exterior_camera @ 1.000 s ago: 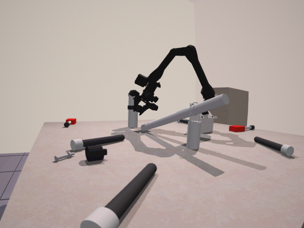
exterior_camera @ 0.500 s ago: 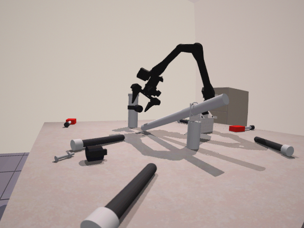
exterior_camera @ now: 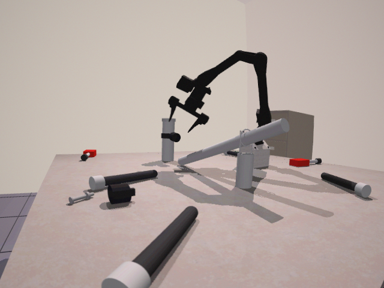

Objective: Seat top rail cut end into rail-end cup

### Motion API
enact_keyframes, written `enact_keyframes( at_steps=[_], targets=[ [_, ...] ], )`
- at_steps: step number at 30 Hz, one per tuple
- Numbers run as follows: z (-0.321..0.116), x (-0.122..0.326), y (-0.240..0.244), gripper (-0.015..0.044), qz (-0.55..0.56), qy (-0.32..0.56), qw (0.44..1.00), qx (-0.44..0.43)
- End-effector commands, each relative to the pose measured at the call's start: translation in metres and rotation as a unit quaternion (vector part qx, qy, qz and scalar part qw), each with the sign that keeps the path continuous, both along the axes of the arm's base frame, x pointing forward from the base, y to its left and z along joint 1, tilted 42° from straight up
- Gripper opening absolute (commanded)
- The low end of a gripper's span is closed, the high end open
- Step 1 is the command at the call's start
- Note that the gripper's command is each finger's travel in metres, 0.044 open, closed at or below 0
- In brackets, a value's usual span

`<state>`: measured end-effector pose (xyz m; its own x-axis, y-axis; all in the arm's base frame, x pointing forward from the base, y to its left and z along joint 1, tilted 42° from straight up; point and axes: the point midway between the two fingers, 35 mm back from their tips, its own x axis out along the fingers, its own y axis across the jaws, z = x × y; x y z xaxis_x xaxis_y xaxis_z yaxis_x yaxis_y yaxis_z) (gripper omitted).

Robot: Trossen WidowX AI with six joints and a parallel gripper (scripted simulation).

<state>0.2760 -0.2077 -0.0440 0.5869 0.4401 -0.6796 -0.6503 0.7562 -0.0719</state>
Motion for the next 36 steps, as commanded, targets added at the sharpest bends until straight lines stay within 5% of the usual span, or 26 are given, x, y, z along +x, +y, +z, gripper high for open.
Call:
enact_keyframes(
  at_steps=[1, 12, 29, 36],
  targets=[
    [0.043, -0.002, 0.012, 0.0440, -0.172, 0.121, 0.967, 0.141],
    [0.106, -0.011, 0.037, 0.0440, -0.415, 0.270, 0.804, 0.329],
    [0.106, -0.011, 0.037, 0.0440, -0.415, 0.270, 0.804, 0.329],
    [0.092, -0.003, 0.050, 0.0440, -0.264, 0.253, 0.903, 0.225]
  ],
)
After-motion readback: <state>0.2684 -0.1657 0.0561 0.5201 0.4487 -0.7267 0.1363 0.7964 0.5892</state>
